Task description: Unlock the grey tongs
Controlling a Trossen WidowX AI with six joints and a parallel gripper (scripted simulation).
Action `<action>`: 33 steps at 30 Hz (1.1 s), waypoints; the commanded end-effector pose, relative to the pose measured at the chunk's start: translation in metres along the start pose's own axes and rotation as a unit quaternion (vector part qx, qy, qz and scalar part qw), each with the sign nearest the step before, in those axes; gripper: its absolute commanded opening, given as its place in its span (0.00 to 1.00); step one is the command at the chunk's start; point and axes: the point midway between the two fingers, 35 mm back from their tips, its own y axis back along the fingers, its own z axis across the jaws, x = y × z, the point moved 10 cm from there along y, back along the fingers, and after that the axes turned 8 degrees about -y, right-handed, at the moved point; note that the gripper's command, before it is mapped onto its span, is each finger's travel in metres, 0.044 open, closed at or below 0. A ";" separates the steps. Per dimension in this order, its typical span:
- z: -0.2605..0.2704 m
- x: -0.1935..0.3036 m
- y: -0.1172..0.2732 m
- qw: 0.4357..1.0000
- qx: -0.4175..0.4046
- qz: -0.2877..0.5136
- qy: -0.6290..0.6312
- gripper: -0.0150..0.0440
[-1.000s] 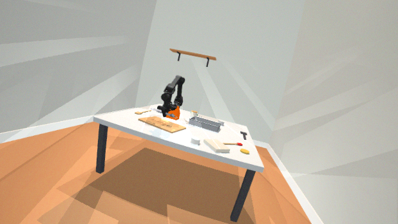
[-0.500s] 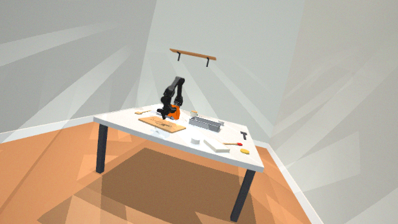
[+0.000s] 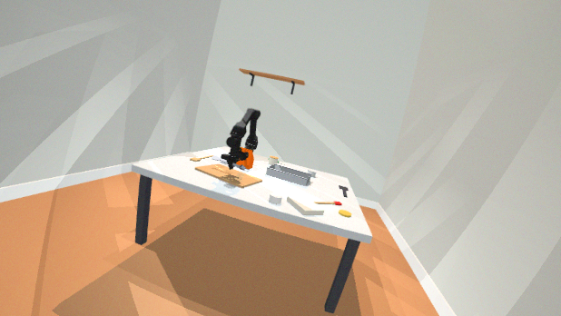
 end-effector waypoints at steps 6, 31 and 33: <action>0.000 0.000 0.000 1.000 0.000 0.000 0.000 0.76; 0.012 -0.133 0.106 1.000 0.005 -0.008 0.002 1.00; 0.020 -0.146 0.115 1.000 0.003 -0.009 0.002 1.00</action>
